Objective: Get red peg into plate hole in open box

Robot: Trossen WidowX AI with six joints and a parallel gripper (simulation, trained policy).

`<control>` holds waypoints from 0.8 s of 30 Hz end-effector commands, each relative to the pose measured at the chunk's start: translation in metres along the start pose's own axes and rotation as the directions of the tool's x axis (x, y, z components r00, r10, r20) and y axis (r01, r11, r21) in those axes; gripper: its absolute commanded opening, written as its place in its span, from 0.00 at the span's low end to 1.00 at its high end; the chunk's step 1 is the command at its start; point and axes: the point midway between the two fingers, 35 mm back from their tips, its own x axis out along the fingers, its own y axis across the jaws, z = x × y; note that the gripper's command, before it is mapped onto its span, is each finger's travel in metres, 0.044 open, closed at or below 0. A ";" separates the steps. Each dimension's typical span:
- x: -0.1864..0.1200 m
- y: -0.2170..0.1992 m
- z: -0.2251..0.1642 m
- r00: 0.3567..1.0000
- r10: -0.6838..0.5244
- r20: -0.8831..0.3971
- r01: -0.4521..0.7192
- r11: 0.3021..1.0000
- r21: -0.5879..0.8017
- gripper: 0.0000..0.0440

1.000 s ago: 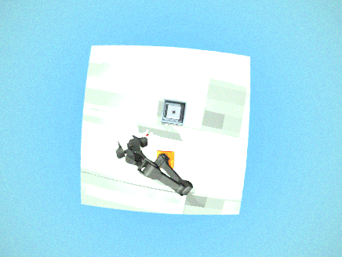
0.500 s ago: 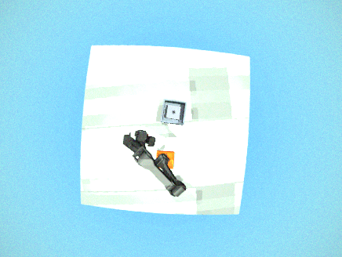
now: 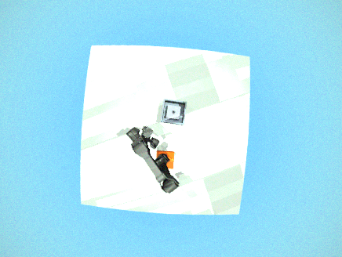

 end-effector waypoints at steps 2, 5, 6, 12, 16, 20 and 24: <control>0.024 -0.009 -0.003 0.996 -0.083 -0.022 0.085 0.992 0.091 1.00; 0.038 -0.011 -0.005 0.995 -0.099 -0.028 0.102 0.986 0.133 1.00; 0.042 -0.012 -0.006 0.994 -0.101 -0.029 0.105 0.984 0.146 1.00; 0.067 -0.013 -0.011 0.995 -0.095 -0.030 0.099 0.972 0.214 1.00; 0.080 -0.013 -0.014 0.996 -0.082 -0.029 0.087 0.964 0.252 0.99; 0.090 -0.014 -0.018 0.996 -0.077 -0.039 0.085 0.954 0.288 0.86; 0.094 -0.017 -0.022 0.994 -0.085 -0.065 0.101 0.943 0.316 0.63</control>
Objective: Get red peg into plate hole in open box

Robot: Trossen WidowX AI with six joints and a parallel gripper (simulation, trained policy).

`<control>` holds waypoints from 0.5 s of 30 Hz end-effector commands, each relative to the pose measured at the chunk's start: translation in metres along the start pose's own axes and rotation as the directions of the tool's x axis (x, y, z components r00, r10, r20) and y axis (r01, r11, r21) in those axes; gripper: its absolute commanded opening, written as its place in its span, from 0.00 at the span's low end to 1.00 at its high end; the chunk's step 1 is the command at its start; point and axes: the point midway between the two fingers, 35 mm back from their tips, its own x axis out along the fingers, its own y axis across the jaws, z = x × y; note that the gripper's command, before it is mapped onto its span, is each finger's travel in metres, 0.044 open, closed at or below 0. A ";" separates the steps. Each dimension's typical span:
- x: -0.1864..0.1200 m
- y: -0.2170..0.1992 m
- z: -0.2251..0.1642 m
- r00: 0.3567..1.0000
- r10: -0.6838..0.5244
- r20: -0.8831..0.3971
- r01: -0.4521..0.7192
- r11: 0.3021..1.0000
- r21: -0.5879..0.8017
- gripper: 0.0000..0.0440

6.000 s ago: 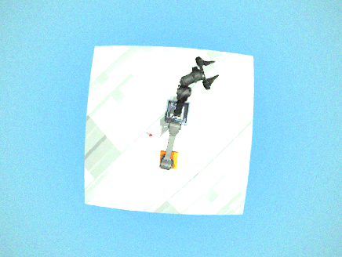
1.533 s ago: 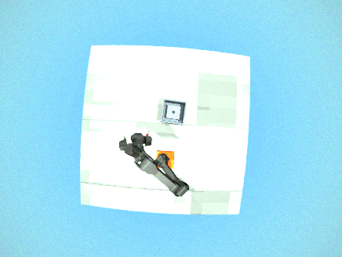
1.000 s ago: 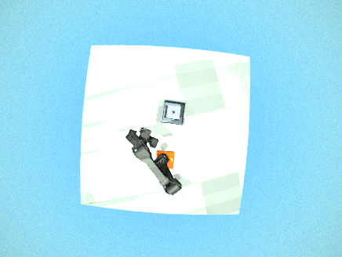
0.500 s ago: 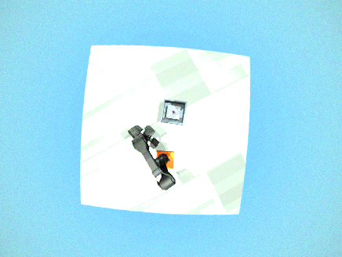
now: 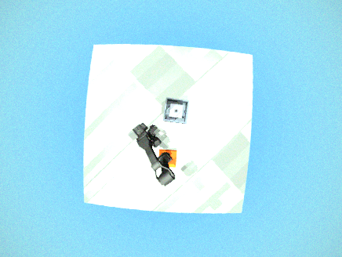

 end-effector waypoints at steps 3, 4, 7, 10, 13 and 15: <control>0.007 -0.003 -0.005 0.999 -0.022 -0.041 0.023 0.999 0.040 0.45; 0.006 -0.003 -0.005 0.999 -0.023 -0.049 0.025 0.999 0.042 0.39; 0.006 -0.002 -0.006 0.997 -0.026 -0.072 0.029 0.998 0.047 0.21; 0.007 -0.002 -0.006 0.995 -0.030 -0.096 0.036 0.998 0.053 0.04; 0.004 0.001 -0.002 0.995 -0.027 -0.096 0.032 0.998 0.049 0.00; 0.000 0.005 0.003 0.997 -0.012 -0.071 0.015 0.999 0.038 0.00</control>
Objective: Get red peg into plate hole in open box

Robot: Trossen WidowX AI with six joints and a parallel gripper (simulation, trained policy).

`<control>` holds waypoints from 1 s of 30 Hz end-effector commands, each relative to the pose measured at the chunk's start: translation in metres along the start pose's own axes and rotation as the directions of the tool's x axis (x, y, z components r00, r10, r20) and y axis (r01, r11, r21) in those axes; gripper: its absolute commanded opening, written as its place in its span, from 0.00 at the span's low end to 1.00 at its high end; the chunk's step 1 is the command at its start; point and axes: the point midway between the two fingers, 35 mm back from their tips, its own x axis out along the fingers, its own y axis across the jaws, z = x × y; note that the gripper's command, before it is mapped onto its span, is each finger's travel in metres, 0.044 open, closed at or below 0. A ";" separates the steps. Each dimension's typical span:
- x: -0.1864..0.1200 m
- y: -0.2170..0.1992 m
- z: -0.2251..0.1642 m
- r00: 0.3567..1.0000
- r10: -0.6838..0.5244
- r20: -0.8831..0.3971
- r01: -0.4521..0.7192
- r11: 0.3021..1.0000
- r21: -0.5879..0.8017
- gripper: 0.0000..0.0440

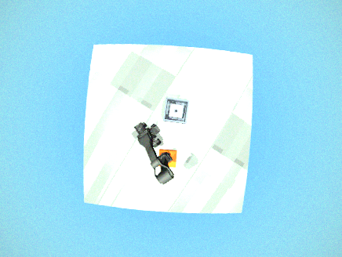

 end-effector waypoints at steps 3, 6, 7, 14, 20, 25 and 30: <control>-0.013 0.008 0.012 0.998 0.027 0.049 -0.025 0.999 -0.034 0.00; -0.022 0.011 0.020 0.996 0.036 0.081 -0.031 0.998 -0.056 0.00; -0.026 0.011 0.022 0.995 0.039 0.091 -0.033 0.997 -0.064 0.00; -0.050 0.018 0.042 0.986 0.058 0.159 -0.041 0.993 -0.110 0.00; -0.073 0.025 0.060 0.976 0.071 0.207 -0.045 0.991 -0.129 0.00; -0.091 0.029 0.078 0.967 0.076 0.241 -0.045 0.990 -0.134 0.00; -0.103 0.030 0.098 0.961 0.071 0.268 -0.039 0.991 -0.124 0.00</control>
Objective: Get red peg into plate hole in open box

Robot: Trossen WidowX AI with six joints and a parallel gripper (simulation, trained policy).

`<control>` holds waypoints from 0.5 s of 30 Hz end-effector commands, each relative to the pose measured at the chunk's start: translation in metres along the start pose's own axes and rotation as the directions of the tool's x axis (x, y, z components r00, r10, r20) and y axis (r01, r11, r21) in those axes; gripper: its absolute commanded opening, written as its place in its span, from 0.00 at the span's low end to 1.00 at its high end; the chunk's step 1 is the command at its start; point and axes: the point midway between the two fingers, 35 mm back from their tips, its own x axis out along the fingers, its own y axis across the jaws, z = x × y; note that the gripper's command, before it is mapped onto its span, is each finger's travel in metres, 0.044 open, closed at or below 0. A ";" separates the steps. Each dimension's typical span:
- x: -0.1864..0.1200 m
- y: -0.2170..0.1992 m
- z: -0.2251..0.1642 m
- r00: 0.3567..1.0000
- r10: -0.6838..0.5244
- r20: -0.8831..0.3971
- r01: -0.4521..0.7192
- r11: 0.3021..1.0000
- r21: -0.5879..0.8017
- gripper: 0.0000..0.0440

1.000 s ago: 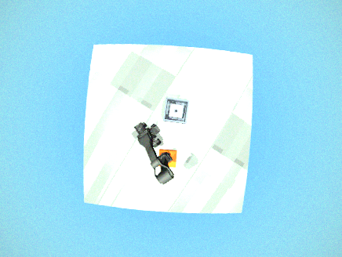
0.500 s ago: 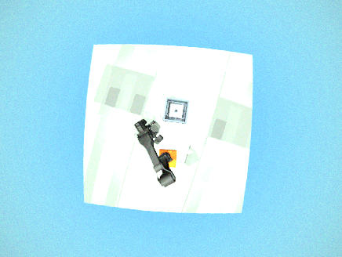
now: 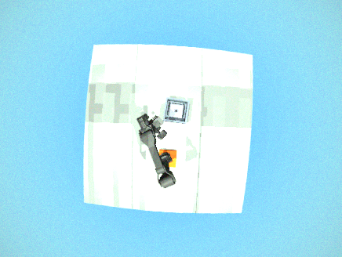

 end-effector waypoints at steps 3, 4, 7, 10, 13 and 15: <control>-0.004 -0.005 0.028 0.999 -0.018 0.029 0.018 1.000 0.014 0.00; -0.004 -0.006 0.032 0.999 -0.021 0.031 0.021 1.000 0.019 0.00; -0.002 -0.009 0.044 0.999 -0.030 0.035 0.029 0.999 0.036 0.00; 0.000 -0.013 0.055 0.999 -0.037 0.040 0.035 0.998 0.053 0.00; 0.003 -0.017 0.066 0.998 -0.043 0.044 0.039 0.997 0.071 0.00; 0.005 -0.019 0.073 0.998 -0.046 0.047 0.042 0.996 0.083 0.00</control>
